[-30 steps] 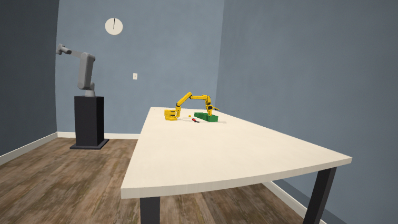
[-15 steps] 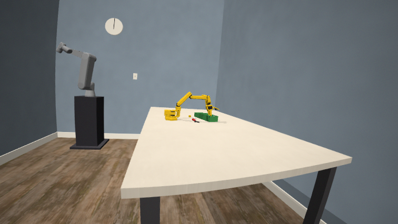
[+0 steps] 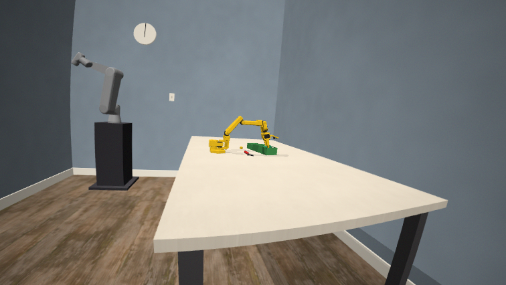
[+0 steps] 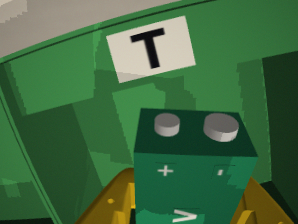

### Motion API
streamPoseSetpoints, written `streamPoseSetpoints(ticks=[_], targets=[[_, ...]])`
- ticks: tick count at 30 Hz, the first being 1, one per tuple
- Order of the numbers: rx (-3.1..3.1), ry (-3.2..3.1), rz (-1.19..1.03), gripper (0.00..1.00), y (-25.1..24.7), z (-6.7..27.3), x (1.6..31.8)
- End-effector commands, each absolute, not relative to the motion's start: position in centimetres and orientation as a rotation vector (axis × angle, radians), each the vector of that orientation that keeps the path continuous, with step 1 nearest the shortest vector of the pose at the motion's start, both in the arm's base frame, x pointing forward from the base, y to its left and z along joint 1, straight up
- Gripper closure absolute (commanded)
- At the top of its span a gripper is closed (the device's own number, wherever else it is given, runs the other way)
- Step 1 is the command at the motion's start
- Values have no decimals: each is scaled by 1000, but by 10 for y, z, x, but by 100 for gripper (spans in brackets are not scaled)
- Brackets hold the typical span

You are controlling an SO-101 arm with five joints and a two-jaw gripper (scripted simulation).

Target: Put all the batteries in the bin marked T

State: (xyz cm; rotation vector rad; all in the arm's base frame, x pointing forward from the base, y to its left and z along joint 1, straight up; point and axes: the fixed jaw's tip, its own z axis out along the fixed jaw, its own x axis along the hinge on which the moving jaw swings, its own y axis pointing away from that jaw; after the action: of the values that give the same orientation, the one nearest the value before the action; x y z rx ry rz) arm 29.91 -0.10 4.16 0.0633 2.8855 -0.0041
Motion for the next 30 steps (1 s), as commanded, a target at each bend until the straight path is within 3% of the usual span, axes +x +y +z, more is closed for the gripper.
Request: streamPoseSetpoints(ticks=[1, 30], targets=[[68, 2788, -6, 100, -3, 64, 307], [68, 2788, -6, 100, -4, 54, 308]])
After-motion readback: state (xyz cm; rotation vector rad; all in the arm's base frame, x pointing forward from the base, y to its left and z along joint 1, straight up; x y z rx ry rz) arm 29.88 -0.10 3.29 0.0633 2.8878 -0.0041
